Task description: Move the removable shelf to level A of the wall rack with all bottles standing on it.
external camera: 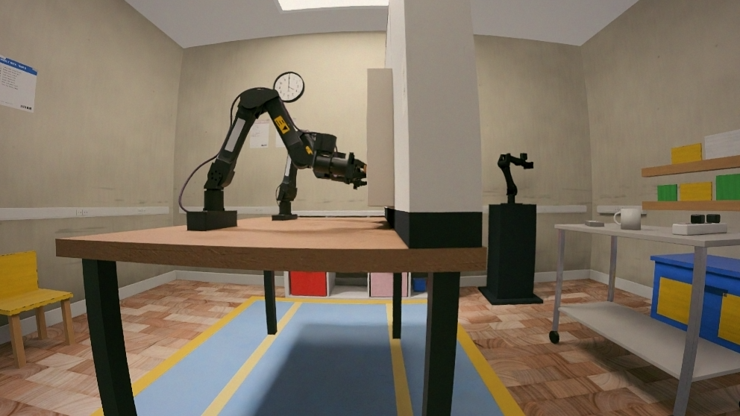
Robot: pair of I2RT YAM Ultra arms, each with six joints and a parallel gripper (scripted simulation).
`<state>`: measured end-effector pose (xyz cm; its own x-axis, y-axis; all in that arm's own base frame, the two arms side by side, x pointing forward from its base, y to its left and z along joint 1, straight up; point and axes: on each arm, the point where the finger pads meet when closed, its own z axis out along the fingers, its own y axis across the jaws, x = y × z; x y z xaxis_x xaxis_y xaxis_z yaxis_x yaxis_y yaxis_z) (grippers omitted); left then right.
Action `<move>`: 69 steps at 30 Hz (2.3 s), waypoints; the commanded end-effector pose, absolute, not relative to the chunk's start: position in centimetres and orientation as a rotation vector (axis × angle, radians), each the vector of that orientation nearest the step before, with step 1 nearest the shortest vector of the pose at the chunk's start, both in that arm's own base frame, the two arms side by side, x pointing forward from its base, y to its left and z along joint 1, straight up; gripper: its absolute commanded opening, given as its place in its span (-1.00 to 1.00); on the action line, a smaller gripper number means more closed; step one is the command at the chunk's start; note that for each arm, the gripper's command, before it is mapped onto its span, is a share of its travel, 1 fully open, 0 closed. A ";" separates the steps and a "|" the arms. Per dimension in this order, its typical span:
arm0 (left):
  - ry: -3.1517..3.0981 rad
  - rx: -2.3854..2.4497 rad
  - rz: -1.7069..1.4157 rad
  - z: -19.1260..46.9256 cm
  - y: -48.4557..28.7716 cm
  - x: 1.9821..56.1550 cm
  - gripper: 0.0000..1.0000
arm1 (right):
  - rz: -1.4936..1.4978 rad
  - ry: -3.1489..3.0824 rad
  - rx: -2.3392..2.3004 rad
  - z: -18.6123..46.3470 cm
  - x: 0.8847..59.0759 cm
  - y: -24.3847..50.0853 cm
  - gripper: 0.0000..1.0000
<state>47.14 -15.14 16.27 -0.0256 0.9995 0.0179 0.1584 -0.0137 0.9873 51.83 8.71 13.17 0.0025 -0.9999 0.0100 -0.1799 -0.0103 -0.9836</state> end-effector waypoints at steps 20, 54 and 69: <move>1.239 1.190 1.239 15.9 -15.0 48.3 -1.00 | -1.210 1.210 -1.209 13.0 53.4 8.5 -1.00; 1.239 1.190 1.239 15.4 -15.0 48.3 -0.78 | -1.210 1.210 -1.209 12.4 53.4 8.5 -0.78; 1.239 1.190 1.239 15.4 -15.0 48.3 -0.20 | -1.210 1.210 -1.209 12.4 53.4 8.5 -0.20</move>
